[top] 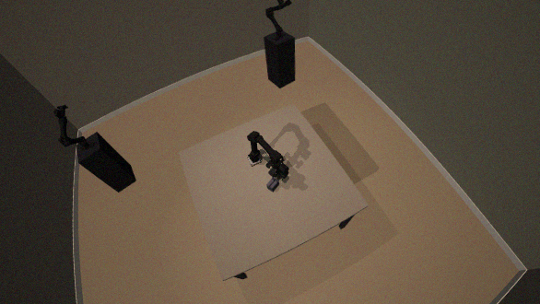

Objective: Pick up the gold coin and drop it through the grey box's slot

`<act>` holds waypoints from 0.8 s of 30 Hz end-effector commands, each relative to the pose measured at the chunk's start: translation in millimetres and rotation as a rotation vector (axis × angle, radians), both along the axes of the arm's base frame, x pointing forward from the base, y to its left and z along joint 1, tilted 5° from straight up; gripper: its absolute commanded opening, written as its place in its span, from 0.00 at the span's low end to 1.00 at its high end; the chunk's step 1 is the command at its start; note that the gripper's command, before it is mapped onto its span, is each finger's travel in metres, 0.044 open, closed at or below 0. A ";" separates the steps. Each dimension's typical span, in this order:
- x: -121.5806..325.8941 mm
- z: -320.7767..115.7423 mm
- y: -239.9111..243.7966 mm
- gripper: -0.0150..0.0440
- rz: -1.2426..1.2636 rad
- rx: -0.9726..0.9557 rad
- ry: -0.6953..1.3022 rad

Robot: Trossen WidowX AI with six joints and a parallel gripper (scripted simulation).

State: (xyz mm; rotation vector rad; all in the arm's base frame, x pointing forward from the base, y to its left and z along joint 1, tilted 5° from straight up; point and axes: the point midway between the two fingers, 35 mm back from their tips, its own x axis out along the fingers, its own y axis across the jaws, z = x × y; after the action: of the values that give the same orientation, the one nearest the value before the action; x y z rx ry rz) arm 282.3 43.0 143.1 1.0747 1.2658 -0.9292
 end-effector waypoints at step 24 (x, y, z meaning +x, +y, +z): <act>21.5 -0.5 -63.7 0.25 0.006 -0.002 0.001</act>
State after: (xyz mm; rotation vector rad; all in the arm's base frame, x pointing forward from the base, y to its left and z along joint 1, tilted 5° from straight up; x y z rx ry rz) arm 301.6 -14.4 142.6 1.0697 1.2640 -0.9309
